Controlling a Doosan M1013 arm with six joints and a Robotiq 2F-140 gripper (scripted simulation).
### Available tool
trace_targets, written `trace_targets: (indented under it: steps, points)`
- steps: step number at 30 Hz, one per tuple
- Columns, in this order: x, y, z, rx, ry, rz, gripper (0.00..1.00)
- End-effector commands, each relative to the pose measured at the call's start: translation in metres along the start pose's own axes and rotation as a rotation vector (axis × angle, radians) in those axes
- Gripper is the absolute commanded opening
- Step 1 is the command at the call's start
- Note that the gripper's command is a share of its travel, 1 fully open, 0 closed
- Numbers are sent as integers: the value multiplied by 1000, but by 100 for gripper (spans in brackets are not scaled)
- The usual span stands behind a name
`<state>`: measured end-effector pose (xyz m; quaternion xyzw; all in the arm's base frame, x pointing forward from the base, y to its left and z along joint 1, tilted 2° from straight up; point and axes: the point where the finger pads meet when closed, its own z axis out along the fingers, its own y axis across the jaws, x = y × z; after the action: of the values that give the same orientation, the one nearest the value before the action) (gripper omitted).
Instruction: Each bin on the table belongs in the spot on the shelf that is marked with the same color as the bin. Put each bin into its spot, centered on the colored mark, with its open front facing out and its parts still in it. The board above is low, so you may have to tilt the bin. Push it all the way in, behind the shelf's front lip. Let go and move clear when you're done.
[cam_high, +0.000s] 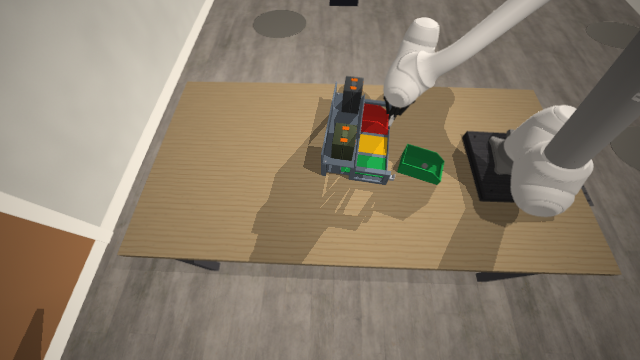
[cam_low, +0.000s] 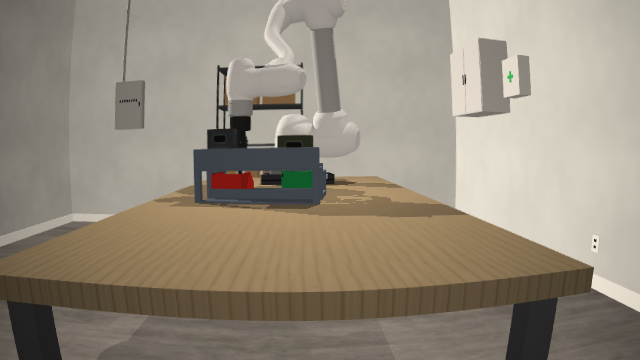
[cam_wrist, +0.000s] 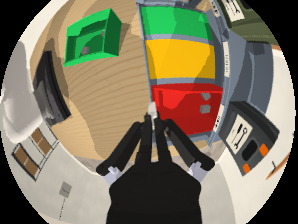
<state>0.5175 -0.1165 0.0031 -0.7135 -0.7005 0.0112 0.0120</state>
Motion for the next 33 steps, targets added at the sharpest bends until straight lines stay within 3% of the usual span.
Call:
trace_targets:
  steps: [1, 33]
  points:
    - [0, 0, 0, 0, 0, 0, 10]
    - [0, -20, -20, 0, 0, 0, 10]
